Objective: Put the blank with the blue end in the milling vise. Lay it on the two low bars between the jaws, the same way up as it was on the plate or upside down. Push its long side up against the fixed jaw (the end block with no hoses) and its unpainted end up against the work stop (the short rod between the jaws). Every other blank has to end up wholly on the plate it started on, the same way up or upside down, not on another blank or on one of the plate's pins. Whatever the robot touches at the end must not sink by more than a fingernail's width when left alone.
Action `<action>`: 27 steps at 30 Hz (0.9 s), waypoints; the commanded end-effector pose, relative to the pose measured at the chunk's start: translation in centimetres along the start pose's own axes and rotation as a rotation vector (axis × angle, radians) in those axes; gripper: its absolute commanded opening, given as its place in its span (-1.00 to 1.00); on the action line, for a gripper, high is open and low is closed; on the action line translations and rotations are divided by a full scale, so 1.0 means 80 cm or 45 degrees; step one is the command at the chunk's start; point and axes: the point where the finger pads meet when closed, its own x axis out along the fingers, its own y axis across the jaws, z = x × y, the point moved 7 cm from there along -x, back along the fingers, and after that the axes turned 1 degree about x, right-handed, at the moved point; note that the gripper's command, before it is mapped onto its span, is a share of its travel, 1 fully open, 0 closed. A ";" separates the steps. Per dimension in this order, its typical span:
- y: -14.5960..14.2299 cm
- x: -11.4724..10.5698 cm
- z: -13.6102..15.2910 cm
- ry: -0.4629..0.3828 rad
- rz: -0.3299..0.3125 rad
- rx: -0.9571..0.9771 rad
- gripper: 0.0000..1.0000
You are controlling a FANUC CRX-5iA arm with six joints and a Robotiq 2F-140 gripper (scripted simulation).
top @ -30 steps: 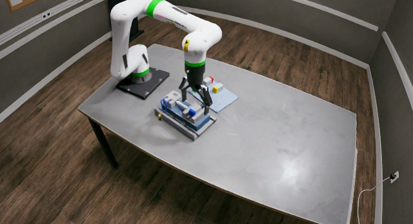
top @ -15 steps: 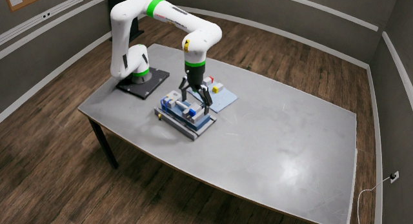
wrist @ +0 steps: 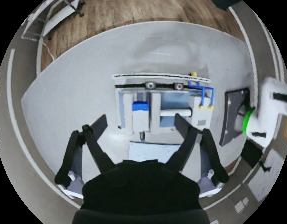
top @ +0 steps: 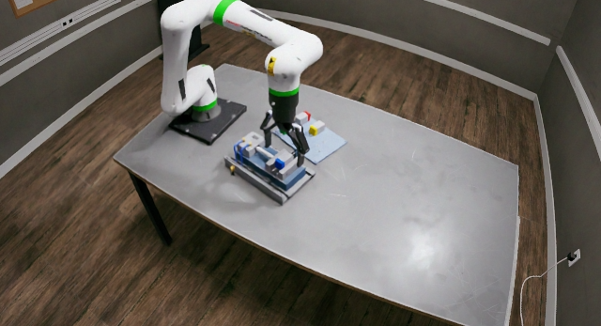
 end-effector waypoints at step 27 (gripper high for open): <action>0.000 -0.007 0.000 0.000 -0.002 0.000 1.00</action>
